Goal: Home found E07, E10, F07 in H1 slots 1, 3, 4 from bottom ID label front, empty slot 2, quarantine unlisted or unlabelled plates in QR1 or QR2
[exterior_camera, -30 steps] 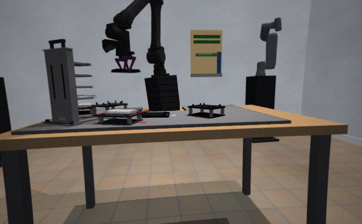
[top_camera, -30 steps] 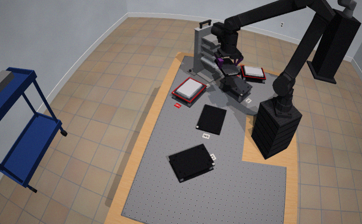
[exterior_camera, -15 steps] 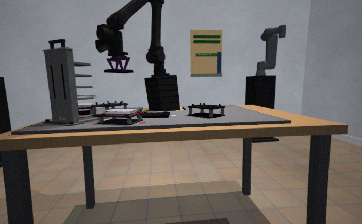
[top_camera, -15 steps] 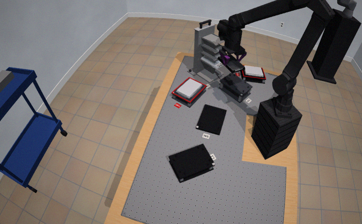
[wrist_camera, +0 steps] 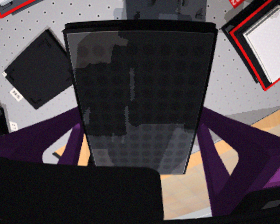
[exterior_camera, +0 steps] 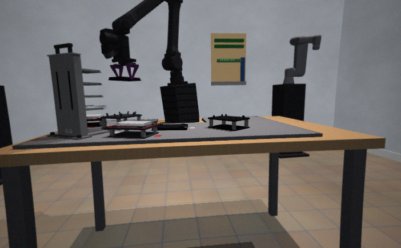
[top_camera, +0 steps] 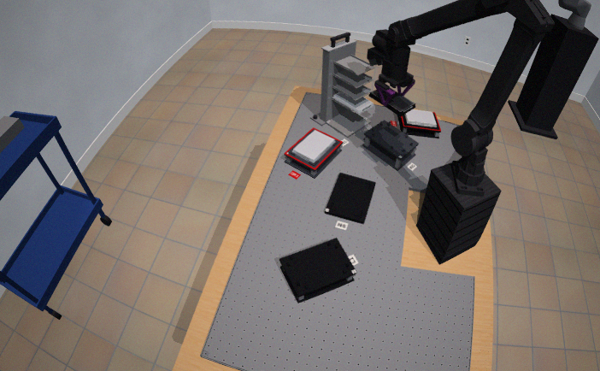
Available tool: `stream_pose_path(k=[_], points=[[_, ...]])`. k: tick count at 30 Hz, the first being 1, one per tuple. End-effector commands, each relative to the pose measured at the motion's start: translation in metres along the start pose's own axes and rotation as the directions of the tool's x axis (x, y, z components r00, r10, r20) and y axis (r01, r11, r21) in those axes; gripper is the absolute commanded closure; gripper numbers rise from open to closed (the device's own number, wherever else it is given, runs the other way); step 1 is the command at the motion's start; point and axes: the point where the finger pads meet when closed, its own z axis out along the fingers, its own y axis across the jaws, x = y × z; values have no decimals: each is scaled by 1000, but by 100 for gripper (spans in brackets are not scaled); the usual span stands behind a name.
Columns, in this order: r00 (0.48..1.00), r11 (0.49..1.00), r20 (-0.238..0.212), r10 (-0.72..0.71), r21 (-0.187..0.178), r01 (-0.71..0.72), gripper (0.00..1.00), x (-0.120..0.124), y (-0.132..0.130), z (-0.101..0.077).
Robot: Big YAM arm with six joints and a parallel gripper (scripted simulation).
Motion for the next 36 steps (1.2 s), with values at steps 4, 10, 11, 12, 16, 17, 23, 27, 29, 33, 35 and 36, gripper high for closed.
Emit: stream_pose_path(k=[4, 10, 11, 12, 16, 17, 23, 27, 29, 33, 35, 36], points=[[998, 999, 44, -50, 13, 50, 14, -23, -27, -17], [998, 999, 38, -50, 13, 50, 14, -21, -48, -15], [998, 999, 37, -50, 13, 50, 14, -21, -52, -15], [997, 999, 58, -51, 23, 50, 14, -26, -54, -13], [997, 997, 12, -73, 2, 73, 14, -6, -38, 8], [997, 997, 12, -73, 2, 73, 14, -6, -38, 11], [998, 998, 11, -55, 4, 55, 14, -3, -45, 27], [999, 999, 10, -52, 4, 52, 14, -3, -46, 38], [999, 999, 10, -53, 4, 53, 14, -3, -46, 44], [999, 999, 11, -53, 4, 53, 14, -4, -46, 49], [999, 999, 10, -53, 4, 53, 14, -3, -46, 54], [999, 999, 10, -52, 4, 52, 14, -3, -46, 57]])
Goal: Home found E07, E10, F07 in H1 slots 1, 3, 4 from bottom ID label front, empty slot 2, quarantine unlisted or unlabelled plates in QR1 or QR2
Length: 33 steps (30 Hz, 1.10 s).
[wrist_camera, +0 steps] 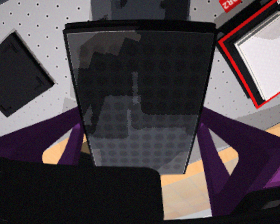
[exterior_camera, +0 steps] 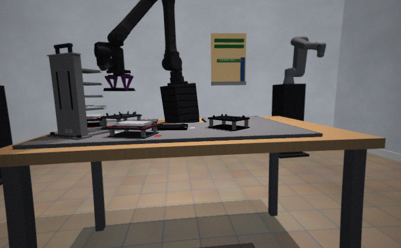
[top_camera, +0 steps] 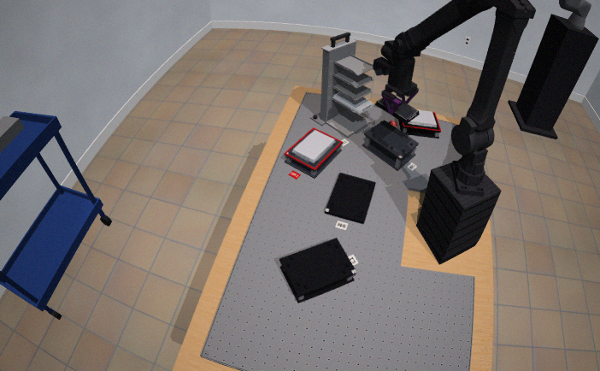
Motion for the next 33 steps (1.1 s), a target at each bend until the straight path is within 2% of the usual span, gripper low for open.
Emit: stream_pose_path(k=[1, 9, 13, 14, 21, 23, 25, 26, 29, 30, 32, 33], points=[[1000, 1000, 11, -2, 2, 2, 14, -2, -4, 9], [1000, 1000, 10, -2, 2, 2, 14, -1, -4, 30], [1000, 1000, 25, -3, 7, 3, 14, -6, -5, 31], [1000, 1000, 10, -3, 1, 3, 14, -1, -4, 38], [1000, 1000, 9, -2, 1, 2, 14, 0, -4, 57], [1000, 1000, 10, -3, 1, 3, 14, -1, -4, 58], [998, 1000, 56, -3, 20, 2, 14, -15, -9, 43], [998, 1000, 58, -3, 20, 2, 14, -16, -10, 43], [998, 1000, 58, -3, 21, 2, 14, -17, -10, 43], [1000, 1000, 20, -3, 6, 3, 14, -8, -6, 55], [1000, 1000, 12, -3, 2, 3, 14, -4, -5, 56], [999, 1000, 32, -1, 11, 0, 14, -12, -6, 49]])
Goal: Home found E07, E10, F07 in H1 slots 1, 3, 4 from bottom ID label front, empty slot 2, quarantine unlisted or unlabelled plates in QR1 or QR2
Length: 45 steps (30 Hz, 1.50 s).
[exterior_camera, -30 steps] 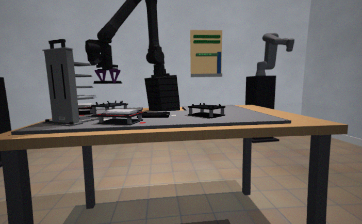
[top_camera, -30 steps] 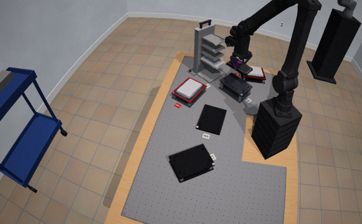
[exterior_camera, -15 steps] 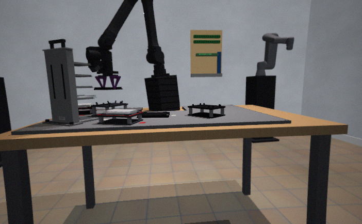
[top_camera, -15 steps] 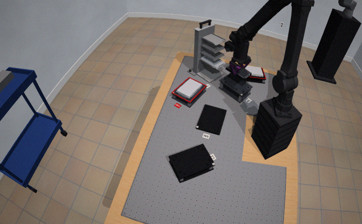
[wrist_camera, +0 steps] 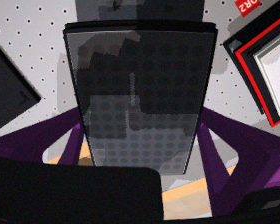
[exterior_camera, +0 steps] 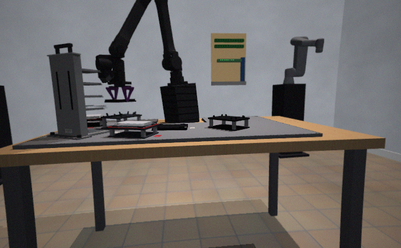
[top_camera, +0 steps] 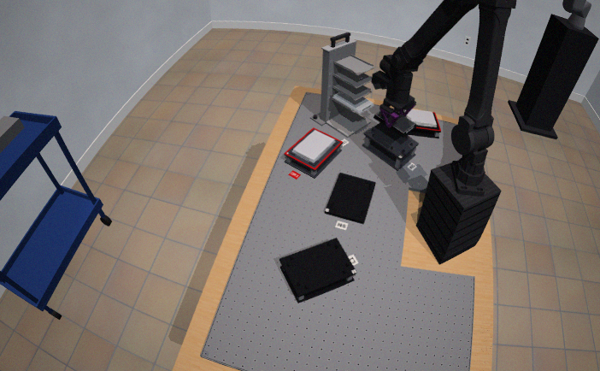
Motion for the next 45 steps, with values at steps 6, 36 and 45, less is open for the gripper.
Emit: stream_pose_path(k=[6, 36, 45], points=[[1000, 1000, 31, -1, 10, 1, 14, -12, -5, -7], [1000, 1000, 8, -3, 0, 3, 14, 0, -2, 13], [1000, 1000, 14, -3, 3, 3, 14, -4, -3, 18]])
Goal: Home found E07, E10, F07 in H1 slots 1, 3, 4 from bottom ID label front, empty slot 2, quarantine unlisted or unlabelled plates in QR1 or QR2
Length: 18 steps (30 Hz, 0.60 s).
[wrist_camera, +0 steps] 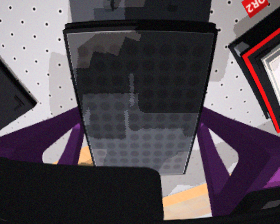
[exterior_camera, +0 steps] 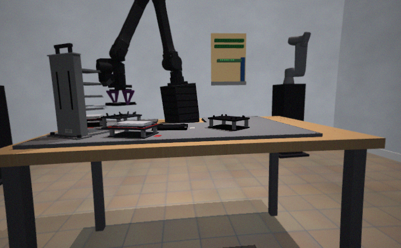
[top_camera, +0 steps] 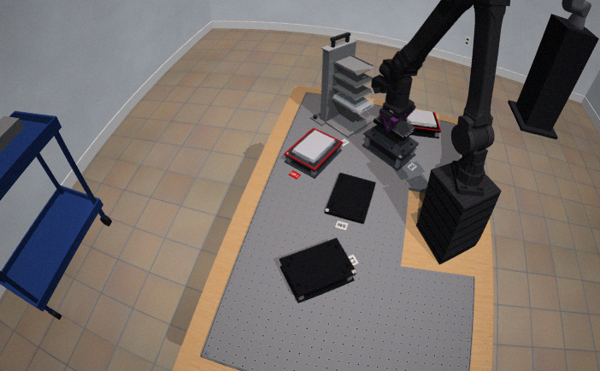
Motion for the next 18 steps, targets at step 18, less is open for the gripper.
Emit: stream_pose_path(k=[18], points=[[1000, 1000, 16, -3, 3, 3, 14, -5, -3, 12]])
